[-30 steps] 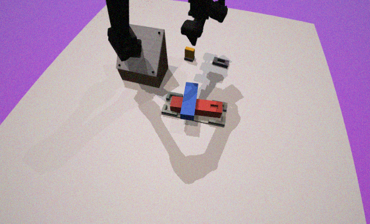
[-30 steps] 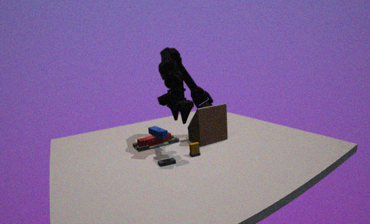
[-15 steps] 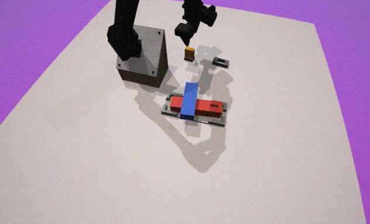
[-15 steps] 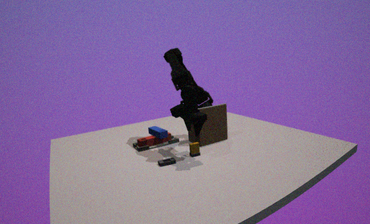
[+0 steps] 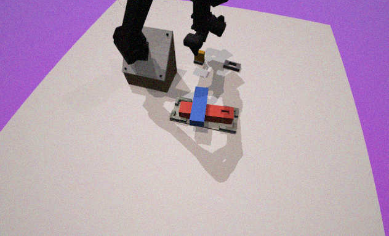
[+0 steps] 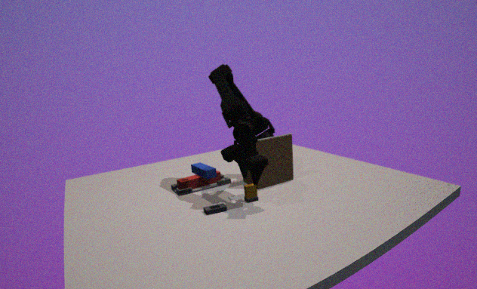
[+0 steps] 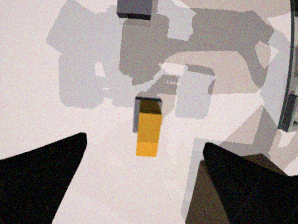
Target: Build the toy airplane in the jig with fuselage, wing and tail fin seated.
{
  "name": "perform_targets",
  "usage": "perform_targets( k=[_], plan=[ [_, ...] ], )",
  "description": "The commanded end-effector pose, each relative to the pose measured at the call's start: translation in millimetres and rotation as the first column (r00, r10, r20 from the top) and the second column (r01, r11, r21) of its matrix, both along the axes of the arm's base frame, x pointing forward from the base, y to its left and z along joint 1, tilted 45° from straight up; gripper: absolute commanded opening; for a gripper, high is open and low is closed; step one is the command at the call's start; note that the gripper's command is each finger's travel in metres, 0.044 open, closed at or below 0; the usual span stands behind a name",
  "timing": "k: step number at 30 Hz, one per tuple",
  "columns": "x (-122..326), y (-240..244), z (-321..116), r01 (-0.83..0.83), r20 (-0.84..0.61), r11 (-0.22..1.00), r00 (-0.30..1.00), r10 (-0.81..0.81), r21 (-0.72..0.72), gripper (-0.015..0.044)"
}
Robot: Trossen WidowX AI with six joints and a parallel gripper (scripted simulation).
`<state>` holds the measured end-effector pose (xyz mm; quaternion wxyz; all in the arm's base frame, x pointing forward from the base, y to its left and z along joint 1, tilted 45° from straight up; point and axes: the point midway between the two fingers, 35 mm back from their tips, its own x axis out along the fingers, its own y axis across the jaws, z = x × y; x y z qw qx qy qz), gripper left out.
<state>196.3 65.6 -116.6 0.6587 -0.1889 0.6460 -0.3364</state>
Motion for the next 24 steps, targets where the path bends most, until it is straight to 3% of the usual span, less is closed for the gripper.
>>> perform_targets(
  k=[1,24],
  plan=[
    [-1.4,-5.8,-5.3,-0.005,-0.009,1.000,1.000,0.005,-0.007,0.0440],
    [-4.1,-31.9,-31.3,-0.005,-0.009,1.000,1.000,0.005,-0.009,0.0440]
  ],
)
